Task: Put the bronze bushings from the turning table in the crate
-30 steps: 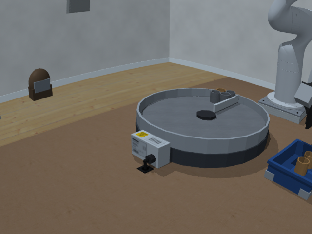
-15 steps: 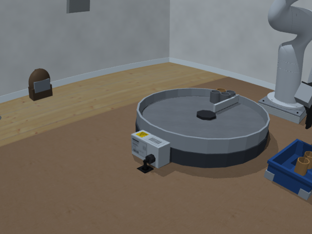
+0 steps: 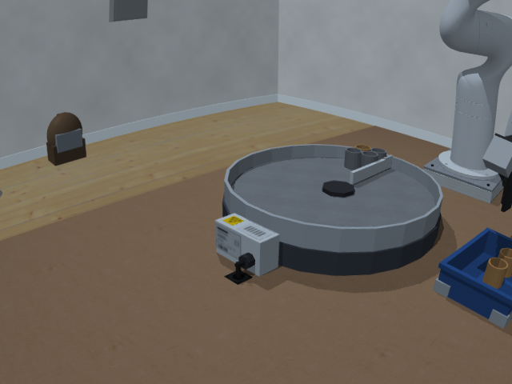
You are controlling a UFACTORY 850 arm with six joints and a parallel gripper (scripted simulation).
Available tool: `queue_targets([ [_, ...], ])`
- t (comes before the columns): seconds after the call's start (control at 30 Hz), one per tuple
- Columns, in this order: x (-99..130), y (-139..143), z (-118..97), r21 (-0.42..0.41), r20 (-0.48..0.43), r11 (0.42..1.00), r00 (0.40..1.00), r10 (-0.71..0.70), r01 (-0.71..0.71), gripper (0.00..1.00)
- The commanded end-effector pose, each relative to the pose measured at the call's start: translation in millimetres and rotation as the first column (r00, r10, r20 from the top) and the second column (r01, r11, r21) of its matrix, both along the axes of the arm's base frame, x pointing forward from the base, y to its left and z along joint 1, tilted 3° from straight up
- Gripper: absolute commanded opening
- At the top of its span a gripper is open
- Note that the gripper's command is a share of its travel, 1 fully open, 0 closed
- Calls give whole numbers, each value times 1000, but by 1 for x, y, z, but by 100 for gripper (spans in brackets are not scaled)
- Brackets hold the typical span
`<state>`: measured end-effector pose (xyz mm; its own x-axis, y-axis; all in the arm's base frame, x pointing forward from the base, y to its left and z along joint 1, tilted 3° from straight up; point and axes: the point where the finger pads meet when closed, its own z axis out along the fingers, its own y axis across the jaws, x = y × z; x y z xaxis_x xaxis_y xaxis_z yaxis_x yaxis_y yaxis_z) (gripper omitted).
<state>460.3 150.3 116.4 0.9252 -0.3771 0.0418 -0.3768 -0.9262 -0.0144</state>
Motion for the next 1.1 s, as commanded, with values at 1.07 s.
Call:
queue_targets([
  [1.07,-37,-65,0,40,-101,999,995,4,1,10],
])
